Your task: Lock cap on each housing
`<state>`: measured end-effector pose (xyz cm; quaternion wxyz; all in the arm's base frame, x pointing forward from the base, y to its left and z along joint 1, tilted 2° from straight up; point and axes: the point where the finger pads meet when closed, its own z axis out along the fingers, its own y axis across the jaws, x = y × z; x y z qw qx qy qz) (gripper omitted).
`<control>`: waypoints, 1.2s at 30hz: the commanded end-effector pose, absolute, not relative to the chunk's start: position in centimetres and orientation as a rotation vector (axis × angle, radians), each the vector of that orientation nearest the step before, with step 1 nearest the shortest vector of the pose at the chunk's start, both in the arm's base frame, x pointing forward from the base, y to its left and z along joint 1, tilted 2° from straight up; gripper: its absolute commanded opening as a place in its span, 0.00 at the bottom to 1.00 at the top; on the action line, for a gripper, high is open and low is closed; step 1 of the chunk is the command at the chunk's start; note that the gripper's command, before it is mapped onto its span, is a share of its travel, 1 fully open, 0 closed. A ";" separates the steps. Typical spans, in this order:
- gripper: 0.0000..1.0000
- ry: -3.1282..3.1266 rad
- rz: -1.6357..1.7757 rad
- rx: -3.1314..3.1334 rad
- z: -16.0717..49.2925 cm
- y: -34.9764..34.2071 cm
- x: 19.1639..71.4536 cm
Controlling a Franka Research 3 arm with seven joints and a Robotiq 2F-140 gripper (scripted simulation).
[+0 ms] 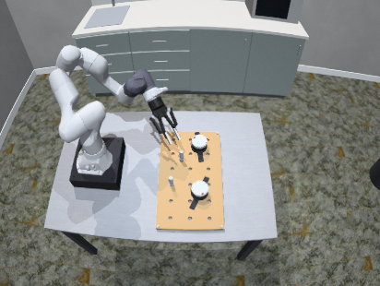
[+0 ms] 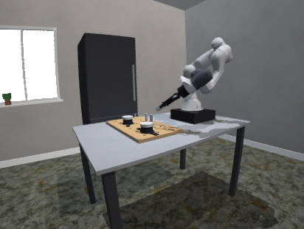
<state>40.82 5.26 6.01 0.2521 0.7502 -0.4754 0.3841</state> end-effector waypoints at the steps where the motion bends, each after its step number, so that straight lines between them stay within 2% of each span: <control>1: 0.36 -1.270 1.017 2.075 6.0 5.3 41.1; 16: 0.36 -1.399 0.747 2.275 6.0 5.3 41.1; 28: 0.36 -1.418 0.697 2.306 6.0 5.3 41.0; 36: 0.36 -1.488 0.485 2.411 5.8 5.3 40.7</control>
